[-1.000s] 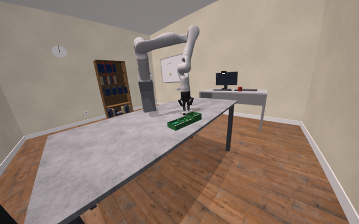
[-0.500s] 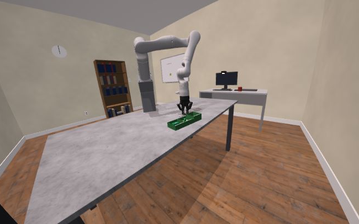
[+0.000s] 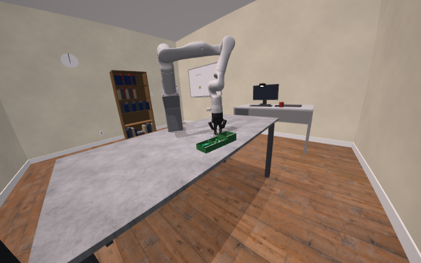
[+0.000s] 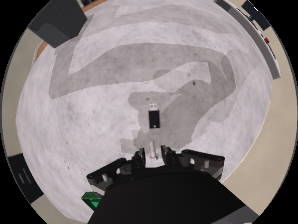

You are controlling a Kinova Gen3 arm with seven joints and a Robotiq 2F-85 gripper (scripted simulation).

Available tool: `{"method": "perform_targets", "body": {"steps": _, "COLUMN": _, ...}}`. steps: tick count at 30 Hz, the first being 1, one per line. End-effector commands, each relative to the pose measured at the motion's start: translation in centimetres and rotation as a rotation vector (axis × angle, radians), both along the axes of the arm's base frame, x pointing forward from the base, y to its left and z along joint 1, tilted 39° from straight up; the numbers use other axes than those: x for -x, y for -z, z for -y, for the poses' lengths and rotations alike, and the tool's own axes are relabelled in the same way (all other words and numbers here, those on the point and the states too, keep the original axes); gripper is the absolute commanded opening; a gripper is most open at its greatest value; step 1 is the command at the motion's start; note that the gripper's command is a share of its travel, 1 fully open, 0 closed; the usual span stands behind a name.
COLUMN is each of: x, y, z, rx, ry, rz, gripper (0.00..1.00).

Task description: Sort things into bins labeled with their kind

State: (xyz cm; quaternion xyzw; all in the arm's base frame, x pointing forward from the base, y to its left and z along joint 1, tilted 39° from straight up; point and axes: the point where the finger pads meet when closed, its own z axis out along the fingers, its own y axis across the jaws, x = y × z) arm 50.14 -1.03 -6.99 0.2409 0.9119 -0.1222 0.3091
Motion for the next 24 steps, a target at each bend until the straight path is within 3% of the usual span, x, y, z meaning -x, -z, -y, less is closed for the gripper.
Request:
{"method": "perform_targets", "body": {"steps": 1, "x": -0.19, "y": 0.26, "z": 0.11, "rx": 0.000, "ry": 0.000, "rz": 0.000, "gripper": 0.30}}
{"method": "perform_targets", "body": {"steps": 20, "x": -0.49, "y": 0.78, "z": 0.40, "rx": 0.000, "ry": 0.000, "rz": 0.000, "gripper": 0.30}}
{"method": "perform_targets", "body": {"steps": 21, "x": -0.49, "y": 0.78, "z": 0.40, "rx": 0.000, "ry": 0.000, "rz": 0.000, "gripper": 0.10}}
{"method": "perform_targets", "body": {"steps": 24, "x": -0.49, "y": 0.78, "z": 0.40, "rx": 0.000, "ry": 0.000, "rz": 0.000, "gripper": 0.10}}
